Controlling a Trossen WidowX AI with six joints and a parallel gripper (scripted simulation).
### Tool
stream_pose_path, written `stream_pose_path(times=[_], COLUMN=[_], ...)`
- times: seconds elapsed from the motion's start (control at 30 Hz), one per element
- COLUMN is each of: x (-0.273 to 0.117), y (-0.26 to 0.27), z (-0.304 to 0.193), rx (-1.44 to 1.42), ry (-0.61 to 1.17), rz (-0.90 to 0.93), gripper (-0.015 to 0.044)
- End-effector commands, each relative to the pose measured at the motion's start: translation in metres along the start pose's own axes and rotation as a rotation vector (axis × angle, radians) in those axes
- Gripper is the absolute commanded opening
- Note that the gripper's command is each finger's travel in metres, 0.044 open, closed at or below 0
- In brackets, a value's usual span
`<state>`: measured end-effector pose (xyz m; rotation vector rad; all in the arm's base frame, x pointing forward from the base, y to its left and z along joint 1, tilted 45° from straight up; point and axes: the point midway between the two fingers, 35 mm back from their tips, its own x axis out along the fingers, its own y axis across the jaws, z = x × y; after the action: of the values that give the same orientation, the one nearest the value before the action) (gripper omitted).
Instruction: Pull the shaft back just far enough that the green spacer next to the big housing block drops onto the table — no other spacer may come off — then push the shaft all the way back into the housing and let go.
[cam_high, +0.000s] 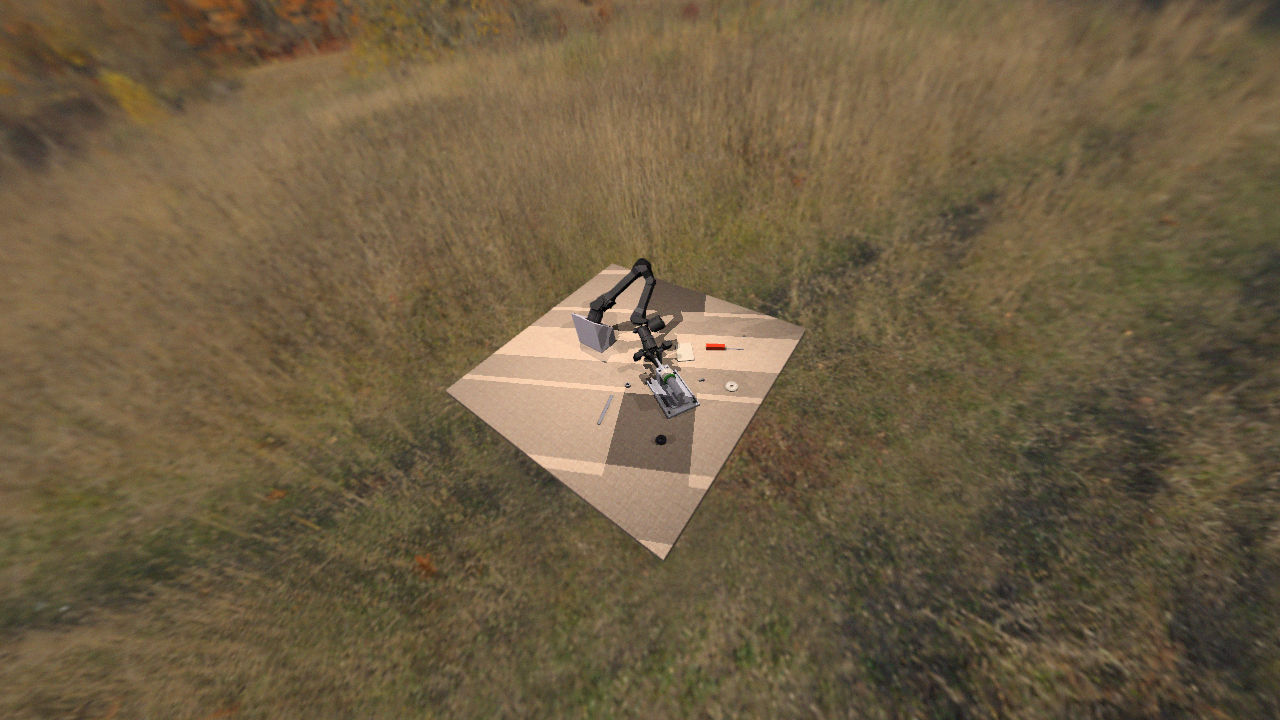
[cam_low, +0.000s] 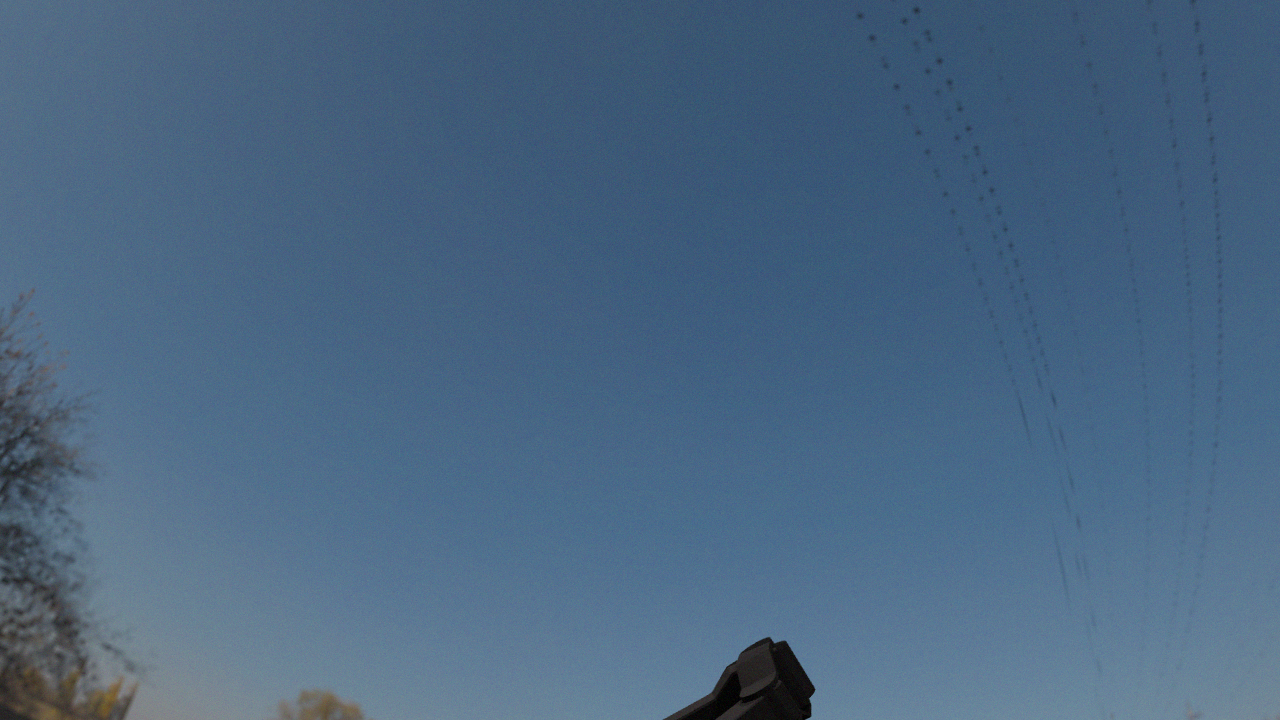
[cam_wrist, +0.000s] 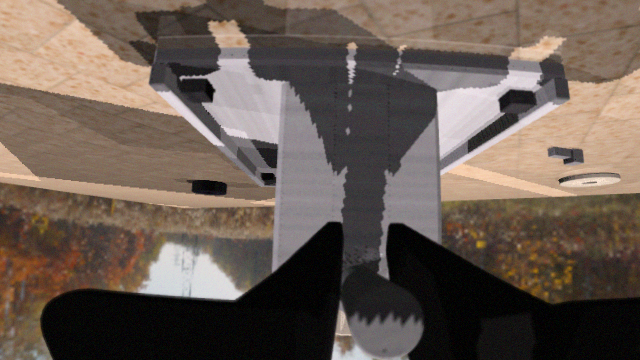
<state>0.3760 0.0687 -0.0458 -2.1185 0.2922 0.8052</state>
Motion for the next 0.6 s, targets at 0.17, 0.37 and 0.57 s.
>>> stream_pose_path(times=[0.17,0.37,0.57], x=[-0.0058,-0.0050,-0.0055], y=[0.0000,0.0000,0.0000], z=[0.0031,0.0026,0.0029], rx=[0.004,0.004,0.004], ry=[-0.004,-0.004,-0.004], rz=[-0.001,-0.001,-0.001], gripper=[0.0000,0.0000,0.0000])
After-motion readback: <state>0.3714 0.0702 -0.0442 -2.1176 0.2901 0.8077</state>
